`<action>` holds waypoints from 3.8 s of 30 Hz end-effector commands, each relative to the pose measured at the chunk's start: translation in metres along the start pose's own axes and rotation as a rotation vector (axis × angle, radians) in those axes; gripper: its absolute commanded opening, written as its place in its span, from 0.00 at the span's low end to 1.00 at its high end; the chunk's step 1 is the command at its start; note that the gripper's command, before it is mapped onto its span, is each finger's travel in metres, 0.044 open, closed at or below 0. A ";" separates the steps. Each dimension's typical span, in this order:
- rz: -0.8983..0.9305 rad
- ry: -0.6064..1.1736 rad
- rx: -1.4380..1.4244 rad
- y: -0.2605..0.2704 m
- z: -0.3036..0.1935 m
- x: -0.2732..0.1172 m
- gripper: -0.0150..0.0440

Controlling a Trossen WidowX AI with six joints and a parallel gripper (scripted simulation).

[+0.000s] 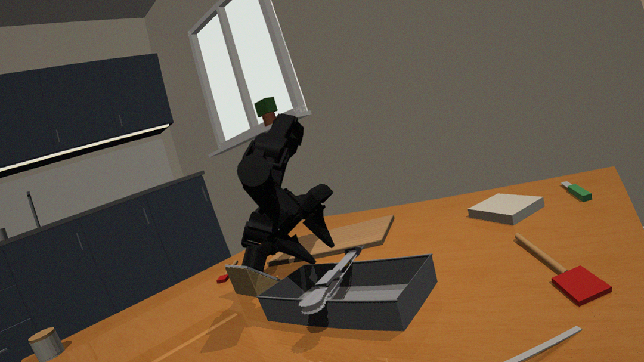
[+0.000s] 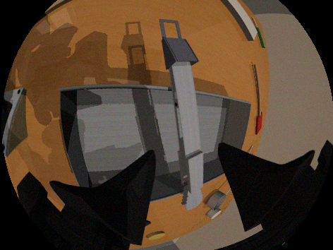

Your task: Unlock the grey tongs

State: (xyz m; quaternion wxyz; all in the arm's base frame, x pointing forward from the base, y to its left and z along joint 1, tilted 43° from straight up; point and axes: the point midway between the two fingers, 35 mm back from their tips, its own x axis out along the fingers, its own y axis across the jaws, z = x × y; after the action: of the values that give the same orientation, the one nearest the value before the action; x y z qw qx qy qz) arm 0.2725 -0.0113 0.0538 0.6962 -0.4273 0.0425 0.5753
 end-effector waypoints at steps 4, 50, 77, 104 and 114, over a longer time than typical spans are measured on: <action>-0.025 -0.031 -0.033 -0.003 0.004 -0.001 0.69; -0.022 -0.026 -0.034 -0.007 0.004 0.066 0.69; -0.031 -0.032 -0.042 -0.009 0.007 0.077 0.34; -0.010 -0.029 -0.032 -0.045 0.005 0.010 0.00; 0.158 -0.012 -0.025 -0.043 0.002 0.014 0.00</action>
State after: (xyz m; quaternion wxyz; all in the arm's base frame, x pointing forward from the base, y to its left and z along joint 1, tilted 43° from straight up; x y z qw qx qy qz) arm 0.3119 0.0022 0.0720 0.6580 -0.4244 0.0559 0.6195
